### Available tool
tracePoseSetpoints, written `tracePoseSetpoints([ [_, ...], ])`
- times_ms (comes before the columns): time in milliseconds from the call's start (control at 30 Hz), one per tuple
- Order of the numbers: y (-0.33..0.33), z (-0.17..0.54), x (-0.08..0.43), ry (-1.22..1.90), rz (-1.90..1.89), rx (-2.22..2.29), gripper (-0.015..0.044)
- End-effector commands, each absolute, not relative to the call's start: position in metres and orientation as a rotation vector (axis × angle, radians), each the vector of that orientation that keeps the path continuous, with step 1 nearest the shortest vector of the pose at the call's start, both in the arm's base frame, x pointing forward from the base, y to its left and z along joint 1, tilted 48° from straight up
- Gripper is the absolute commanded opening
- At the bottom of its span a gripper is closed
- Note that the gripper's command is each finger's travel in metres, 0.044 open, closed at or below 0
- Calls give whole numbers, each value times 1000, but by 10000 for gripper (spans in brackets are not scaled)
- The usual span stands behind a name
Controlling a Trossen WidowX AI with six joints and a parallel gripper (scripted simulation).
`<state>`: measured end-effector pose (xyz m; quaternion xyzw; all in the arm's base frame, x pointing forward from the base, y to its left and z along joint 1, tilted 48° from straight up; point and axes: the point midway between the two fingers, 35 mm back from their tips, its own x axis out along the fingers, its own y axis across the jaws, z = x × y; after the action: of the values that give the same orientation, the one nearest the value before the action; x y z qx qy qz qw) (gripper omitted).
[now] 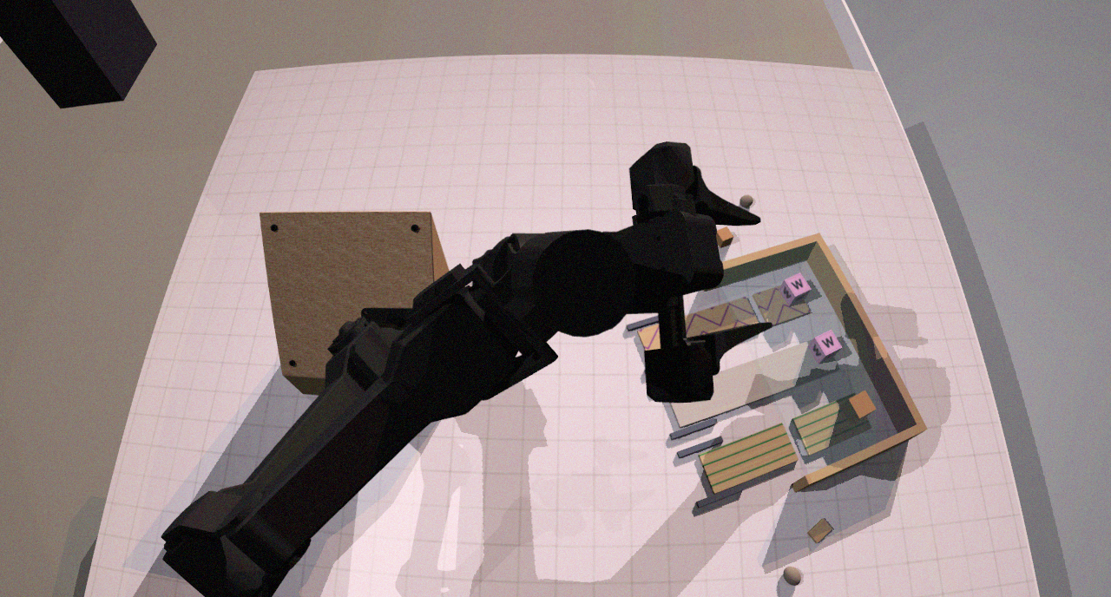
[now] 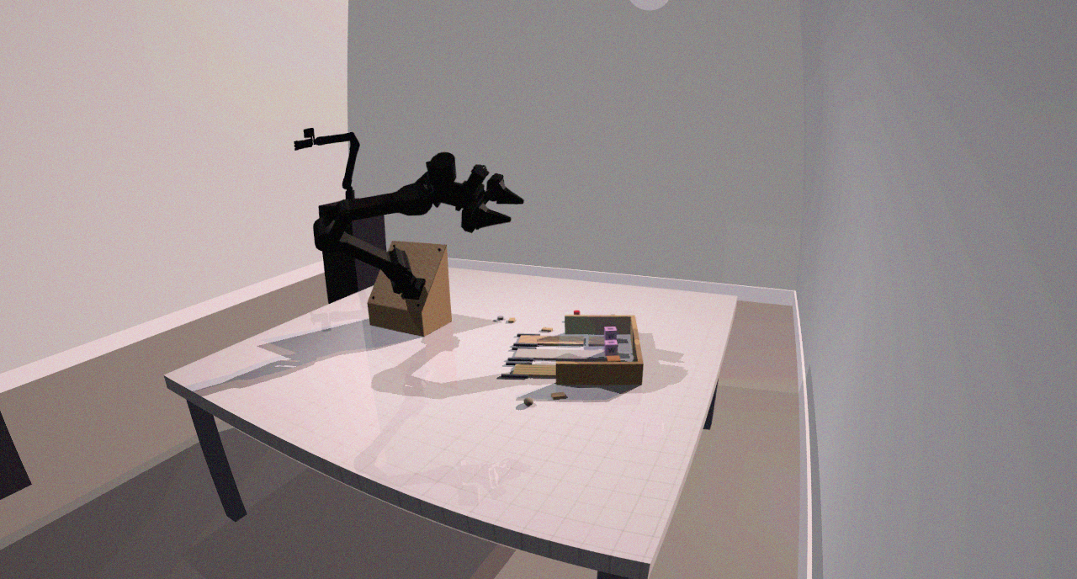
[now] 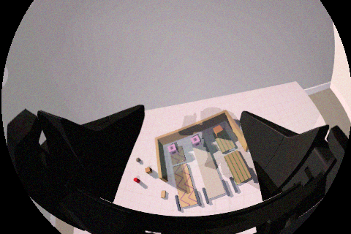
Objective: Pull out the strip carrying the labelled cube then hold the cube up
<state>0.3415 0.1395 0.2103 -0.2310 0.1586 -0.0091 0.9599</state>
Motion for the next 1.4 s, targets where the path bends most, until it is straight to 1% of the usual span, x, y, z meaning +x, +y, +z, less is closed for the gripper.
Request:
tracePoseSetpoints([
  [0,110,143,336,431,-138,-605,400],
  [133,76,89,317,526,-248,-737,400],
  [200,63,73,308,557,-284,-784,400],
  [800,61,71,306,563,-290,-792,400],
  [900,59,66,317,625,-300,-814,321],
  [1133,36,45,357,938,-344,-887,137],
  [1300,8,31,371,1192,-384,-904,6],
  [1367,-5,27,373,1297,-400,-904,0],
])
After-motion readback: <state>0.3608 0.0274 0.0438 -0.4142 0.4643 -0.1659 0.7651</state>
